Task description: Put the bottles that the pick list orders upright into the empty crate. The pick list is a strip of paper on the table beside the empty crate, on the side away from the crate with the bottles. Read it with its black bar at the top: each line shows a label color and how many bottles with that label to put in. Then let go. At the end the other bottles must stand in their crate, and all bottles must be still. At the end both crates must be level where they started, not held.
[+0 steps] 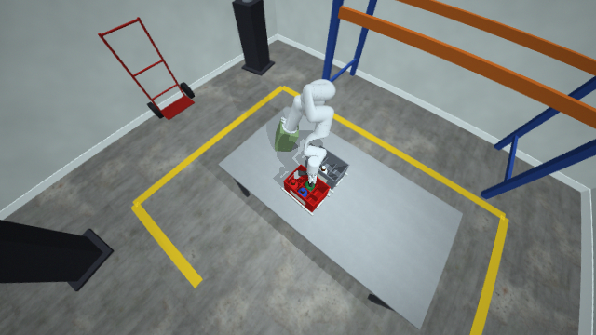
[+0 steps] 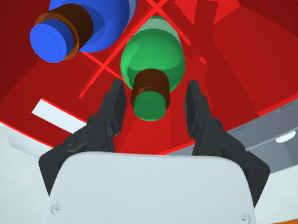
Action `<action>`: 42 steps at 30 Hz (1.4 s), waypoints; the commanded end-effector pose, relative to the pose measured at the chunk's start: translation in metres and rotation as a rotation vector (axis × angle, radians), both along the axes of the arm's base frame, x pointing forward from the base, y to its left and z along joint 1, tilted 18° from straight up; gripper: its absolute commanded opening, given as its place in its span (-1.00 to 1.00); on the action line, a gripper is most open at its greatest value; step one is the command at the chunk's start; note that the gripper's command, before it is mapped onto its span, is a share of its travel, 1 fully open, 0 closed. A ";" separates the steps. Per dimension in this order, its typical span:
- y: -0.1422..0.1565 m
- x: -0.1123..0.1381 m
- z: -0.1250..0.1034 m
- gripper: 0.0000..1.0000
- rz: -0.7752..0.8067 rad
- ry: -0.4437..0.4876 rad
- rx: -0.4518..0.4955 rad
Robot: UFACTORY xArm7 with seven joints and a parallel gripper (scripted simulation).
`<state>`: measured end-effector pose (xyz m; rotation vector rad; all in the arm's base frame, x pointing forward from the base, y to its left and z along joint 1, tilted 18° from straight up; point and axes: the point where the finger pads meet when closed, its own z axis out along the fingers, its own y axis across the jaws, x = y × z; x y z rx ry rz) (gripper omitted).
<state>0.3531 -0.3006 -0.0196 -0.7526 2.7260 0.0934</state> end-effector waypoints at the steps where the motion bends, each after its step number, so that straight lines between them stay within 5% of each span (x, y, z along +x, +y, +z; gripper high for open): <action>1: -0.002 0.000 0.001 0.29 -0.001 -0.002 -0.003; 6: -0.002 0.000 0.001 0.29 -0.001 -0.002 -0.003; 7: -0.002 0.000 0.004 -1.00 -0.001 -0.002 -0.003; 42: -0.002 0.000 0.004 -1.00 -0.001 -0.002 -0.003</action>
